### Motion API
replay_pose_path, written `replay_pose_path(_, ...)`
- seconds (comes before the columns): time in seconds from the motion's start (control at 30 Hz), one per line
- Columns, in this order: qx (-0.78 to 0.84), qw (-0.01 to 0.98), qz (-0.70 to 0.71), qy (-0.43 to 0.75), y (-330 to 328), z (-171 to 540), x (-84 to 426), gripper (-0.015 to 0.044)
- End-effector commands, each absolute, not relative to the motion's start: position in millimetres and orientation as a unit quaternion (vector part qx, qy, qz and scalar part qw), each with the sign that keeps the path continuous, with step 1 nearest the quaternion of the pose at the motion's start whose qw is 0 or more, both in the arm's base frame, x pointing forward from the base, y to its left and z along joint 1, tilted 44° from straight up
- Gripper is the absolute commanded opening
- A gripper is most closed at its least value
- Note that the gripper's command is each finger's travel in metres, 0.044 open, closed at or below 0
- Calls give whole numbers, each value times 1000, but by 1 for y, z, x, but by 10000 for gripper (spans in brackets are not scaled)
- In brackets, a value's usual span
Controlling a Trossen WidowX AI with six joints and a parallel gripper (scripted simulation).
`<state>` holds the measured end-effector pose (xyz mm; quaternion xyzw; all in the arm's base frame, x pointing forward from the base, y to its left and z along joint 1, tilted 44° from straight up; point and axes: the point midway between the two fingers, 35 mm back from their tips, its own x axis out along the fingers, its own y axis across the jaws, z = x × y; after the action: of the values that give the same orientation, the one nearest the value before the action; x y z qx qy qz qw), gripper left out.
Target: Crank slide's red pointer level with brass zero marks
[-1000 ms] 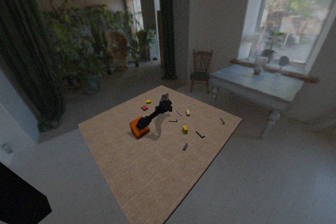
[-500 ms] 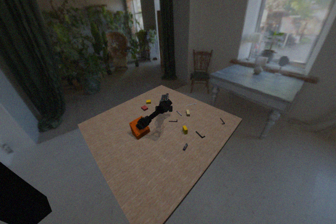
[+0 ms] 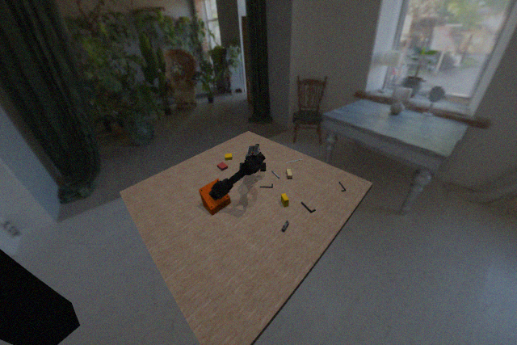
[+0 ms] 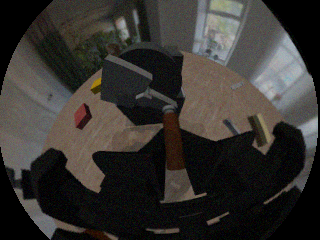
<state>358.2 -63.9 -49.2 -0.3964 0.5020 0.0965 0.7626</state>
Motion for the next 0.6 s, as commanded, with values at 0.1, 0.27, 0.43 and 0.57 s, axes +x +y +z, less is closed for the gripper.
replay_pose_path(0.1,-398,766,92,495,-63,-39,363,0)
replay_pose_path(0.27,-398,767,92,495,-61,-37,364,0)
replay_pose_path(0.43,-398,767,92,495,-59,-34,365,0)
replay_pose_path(0.57,-398,767,92,495,-57,-31,365,0)
